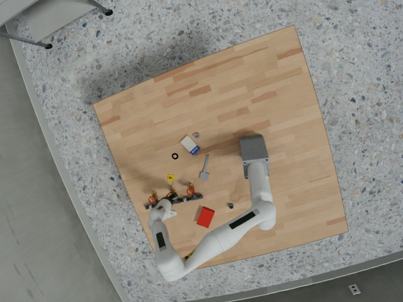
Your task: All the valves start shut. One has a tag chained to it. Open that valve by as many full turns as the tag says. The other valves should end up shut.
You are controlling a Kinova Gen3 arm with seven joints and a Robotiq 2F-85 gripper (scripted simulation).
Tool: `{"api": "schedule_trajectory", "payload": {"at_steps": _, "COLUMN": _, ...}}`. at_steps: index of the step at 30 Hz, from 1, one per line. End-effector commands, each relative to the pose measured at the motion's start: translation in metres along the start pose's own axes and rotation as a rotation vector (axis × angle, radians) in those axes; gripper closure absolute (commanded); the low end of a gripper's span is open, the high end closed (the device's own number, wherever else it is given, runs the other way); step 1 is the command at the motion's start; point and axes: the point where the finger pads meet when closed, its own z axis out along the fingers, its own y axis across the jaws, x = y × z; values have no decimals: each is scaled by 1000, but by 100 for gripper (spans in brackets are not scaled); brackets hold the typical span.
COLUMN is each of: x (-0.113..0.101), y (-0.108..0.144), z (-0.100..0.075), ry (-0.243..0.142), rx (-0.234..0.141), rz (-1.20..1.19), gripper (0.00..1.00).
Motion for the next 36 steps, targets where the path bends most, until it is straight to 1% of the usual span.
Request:
{"api": "schedule_trajectory", "payload": {"at_steps": 1, "x": 0, "y": 1, "z": -1, "ry": -1, "rx": -2, "rz": -5, "gripper": 48}}
{"api": "schedule_trajectory", "payload": {"at_steps": 17, "x": 0, "y": 1, "z": -1, "ry": -1, "rx": -2, "rz": -173, "gripper": 48}}
{"api": "schedule_trajectory", "payload": {"at_steps": 23, "x": 0, "y": 1, "z": -1, "ry": -1, "rx": -2, "rz": -338, "gripper": 48}}
{"api": "schedule_trajectory", "payload": {"at_steps": 30, "x": 0, "y": 1, "z": -1, "ry": -1, "rx": -2, "rz": -602, "gripper": 48}}
{"api": "schedule_trajectory", "payload": {"at_steps": 32, "x": 0, "y": 1, "z": -1, "ry": -1, "rx": -2, "rz": -602, "gripper": 48}}
{"api": "schedule_trajectory", "payload": {"at_steps": 36, "x": 0, "y": 1, "z": -1, "ry": -1, "rx": -1, "rz": -786, "gripper": 48}}
